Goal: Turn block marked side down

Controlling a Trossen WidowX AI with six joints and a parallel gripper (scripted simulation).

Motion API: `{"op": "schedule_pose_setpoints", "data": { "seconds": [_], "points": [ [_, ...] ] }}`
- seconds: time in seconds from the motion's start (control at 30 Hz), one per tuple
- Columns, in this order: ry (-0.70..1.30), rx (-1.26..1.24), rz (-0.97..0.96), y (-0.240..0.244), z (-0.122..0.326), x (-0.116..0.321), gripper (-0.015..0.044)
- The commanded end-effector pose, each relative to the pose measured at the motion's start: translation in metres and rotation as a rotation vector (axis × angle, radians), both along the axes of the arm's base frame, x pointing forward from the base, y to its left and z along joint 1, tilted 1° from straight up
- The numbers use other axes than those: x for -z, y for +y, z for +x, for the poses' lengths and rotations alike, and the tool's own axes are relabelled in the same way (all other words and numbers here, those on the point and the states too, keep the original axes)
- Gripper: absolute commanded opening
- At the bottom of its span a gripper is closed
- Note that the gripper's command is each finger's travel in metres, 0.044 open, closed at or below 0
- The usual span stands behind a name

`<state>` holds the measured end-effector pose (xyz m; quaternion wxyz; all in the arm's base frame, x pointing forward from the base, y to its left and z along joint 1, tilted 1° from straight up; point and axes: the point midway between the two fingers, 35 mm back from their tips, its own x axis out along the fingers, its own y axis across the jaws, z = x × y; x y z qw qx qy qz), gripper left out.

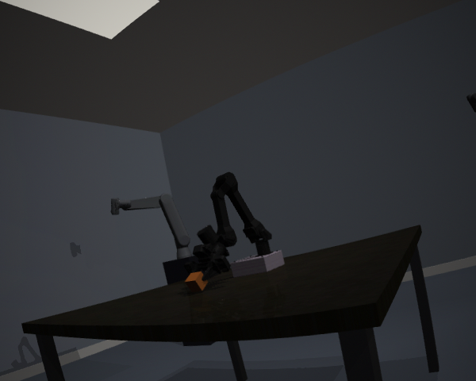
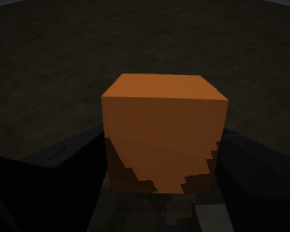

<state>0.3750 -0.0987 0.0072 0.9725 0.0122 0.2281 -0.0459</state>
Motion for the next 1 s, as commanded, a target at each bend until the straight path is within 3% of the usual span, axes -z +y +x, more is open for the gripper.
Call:
{"op": "schedule_pose_setpoints", "data": {
  "seconds": [0.0,0.47,0.97],
  "points": [
    [-0.007,-0.001,0.006,0.0005,0.0004,-0.0011,0.0079],
    [-0.007,-0.001,0.006,0.0005,0.0004,-0.0011,0.044],
    [-0.007,-0.001,0.006,0.0005,0.0004,-0.0011,0.044]
  ]
}}
